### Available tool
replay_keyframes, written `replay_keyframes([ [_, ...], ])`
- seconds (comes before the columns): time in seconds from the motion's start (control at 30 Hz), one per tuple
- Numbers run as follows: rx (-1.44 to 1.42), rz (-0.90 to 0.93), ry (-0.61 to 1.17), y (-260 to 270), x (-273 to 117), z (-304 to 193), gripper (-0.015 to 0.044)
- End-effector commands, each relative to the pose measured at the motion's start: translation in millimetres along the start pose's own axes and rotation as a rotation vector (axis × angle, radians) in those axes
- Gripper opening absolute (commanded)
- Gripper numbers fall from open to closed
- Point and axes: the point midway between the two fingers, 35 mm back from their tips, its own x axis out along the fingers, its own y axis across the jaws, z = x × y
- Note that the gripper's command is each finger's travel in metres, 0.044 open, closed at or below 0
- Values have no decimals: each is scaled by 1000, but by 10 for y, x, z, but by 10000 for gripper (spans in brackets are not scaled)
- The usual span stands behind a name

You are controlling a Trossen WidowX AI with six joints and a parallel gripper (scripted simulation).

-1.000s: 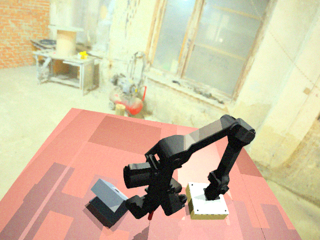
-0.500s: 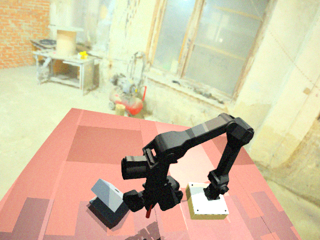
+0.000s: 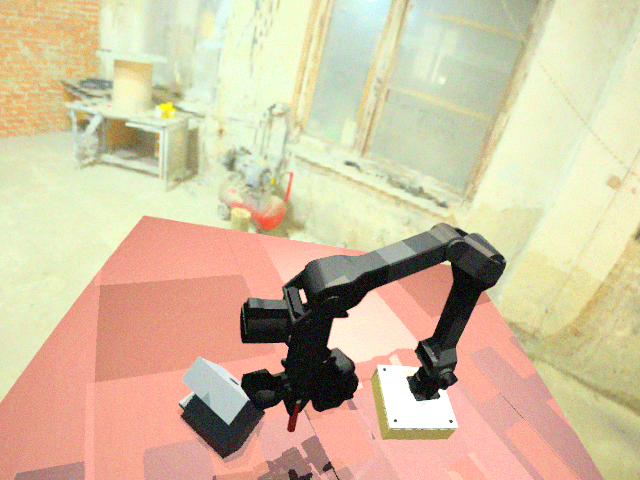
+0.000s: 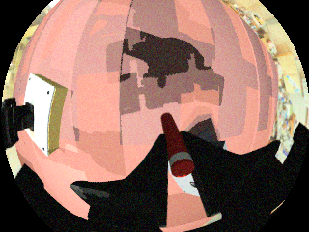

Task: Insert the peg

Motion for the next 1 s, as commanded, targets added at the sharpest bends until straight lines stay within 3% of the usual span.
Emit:
replay_keyframes([
  [0.0, 14, -7, -17, 16, 16, -39, 0],
  [0.97, 137, -98, -107, 58, -22, -335, 0],
])
